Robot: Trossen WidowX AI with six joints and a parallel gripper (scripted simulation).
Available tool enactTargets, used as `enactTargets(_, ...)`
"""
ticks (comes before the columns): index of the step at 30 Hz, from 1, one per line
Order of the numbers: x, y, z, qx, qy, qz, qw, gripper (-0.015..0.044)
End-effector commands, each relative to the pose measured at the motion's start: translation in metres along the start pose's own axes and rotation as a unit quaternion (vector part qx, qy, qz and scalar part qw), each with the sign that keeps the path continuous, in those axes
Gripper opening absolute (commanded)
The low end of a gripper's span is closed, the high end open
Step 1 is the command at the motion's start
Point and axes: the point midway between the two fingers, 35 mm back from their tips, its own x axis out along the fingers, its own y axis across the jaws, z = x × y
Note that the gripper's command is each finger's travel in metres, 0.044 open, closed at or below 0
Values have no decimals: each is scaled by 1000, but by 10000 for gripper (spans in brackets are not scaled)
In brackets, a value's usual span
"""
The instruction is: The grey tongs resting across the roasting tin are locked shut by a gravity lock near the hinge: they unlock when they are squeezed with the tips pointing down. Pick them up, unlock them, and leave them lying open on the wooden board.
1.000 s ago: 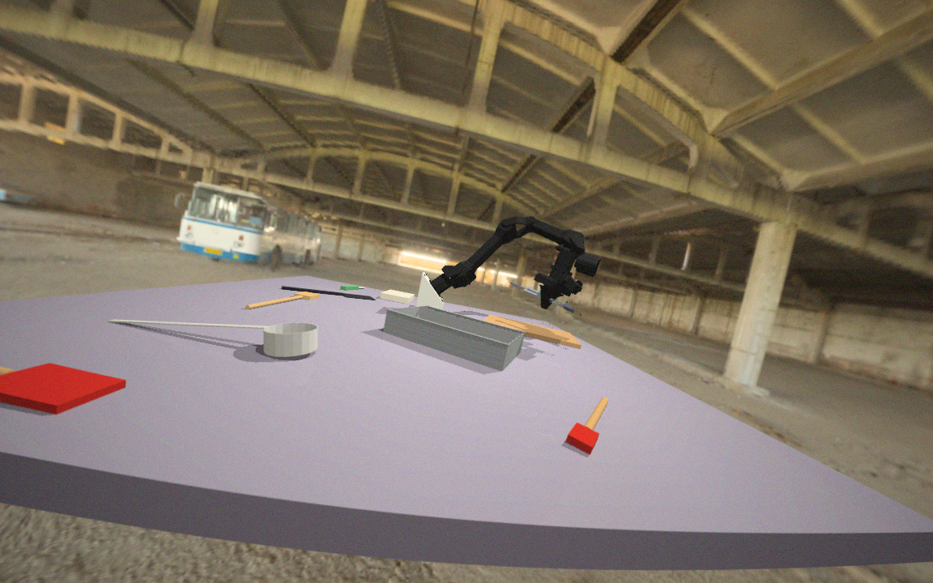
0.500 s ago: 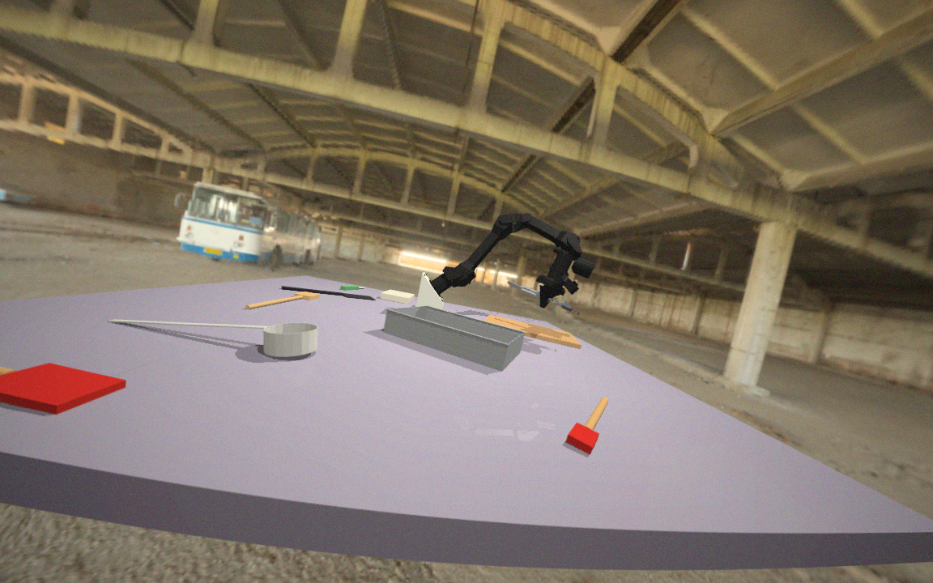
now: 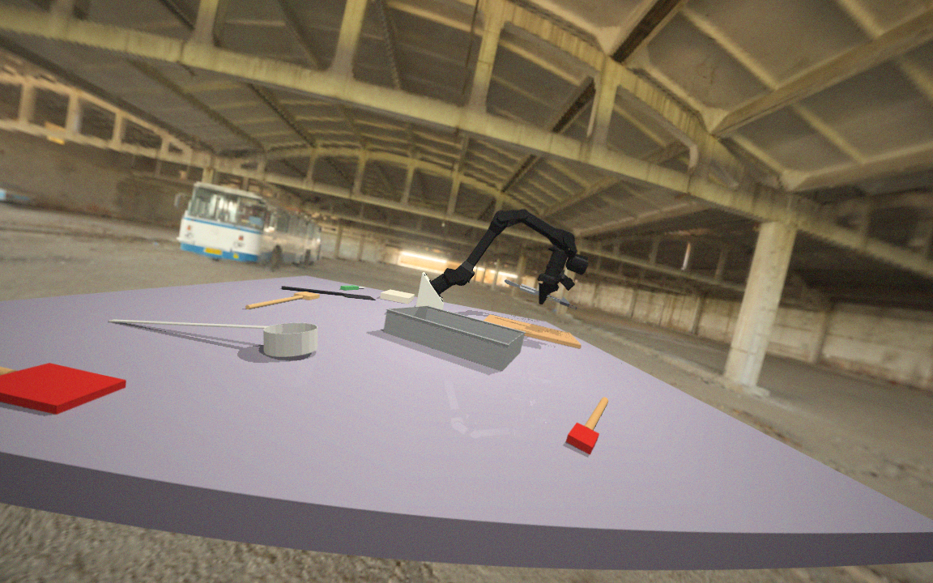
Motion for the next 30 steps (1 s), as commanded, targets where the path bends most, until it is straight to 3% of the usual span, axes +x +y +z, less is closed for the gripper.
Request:
enactTargets(1,-10,12,-6,-19,-19,5,1000,-150)
enactTargets(30,-39,55,-33,-94,-71,47,992,-150)
